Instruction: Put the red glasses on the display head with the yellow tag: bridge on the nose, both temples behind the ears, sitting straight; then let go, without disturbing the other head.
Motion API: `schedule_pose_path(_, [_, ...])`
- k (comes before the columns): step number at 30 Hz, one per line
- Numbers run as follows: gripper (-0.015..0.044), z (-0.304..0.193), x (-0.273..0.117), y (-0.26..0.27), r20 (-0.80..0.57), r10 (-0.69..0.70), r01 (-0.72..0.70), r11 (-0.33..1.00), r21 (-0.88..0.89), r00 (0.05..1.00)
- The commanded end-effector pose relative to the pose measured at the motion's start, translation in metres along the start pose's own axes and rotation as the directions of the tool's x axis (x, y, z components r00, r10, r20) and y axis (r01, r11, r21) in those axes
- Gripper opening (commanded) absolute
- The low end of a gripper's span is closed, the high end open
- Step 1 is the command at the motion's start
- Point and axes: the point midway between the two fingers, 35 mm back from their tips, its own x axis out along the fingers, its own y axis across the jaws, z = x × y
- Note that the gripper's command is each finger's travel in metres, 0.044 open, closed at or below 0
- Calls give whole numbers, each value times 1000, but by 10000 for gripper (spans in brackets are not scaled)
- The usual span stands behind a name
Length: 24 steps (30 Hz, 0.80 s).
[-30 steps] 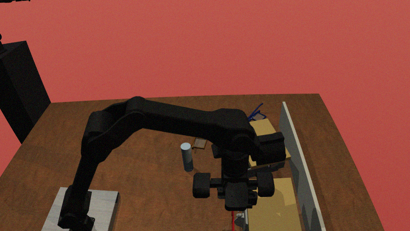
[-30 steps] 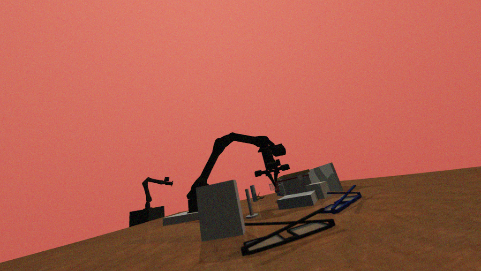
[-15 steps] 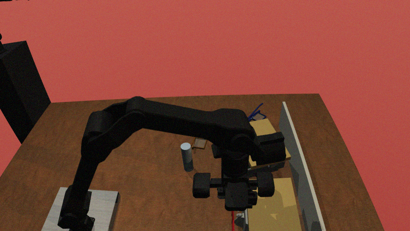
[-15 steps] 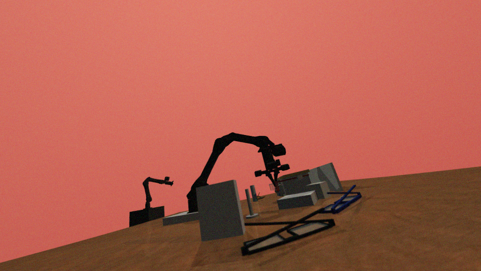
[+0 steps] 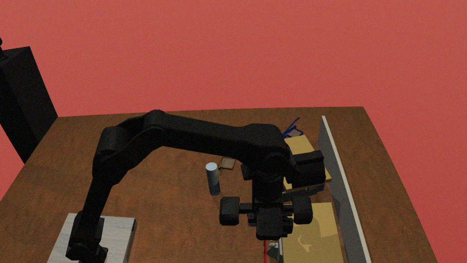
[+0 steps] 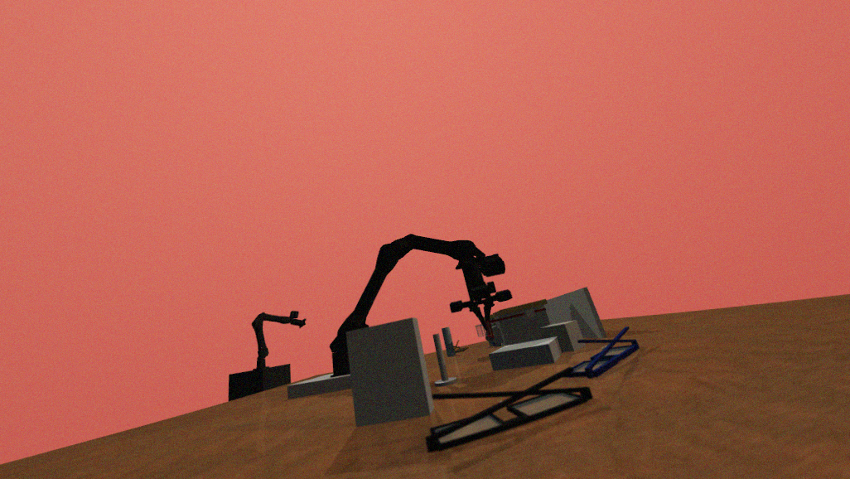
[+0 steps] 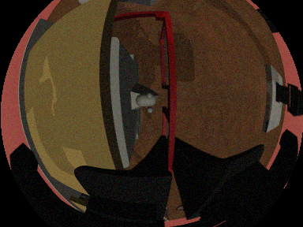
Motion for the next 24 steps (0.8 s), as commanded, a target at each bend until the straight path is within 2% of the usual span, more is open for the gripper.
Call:
schedule_pose_path(1, [0, 1, 1, 0, 3, 1, -1, 1000, -1, 1000])
schedule_pose_path(21, [0, 1, 5, 1, 3, 1, -1, 1000, -1, 1000])
schedule_pose_path(24, [79, 0, 4, 0, 0, 1, -1, 1000, 0, 1000])
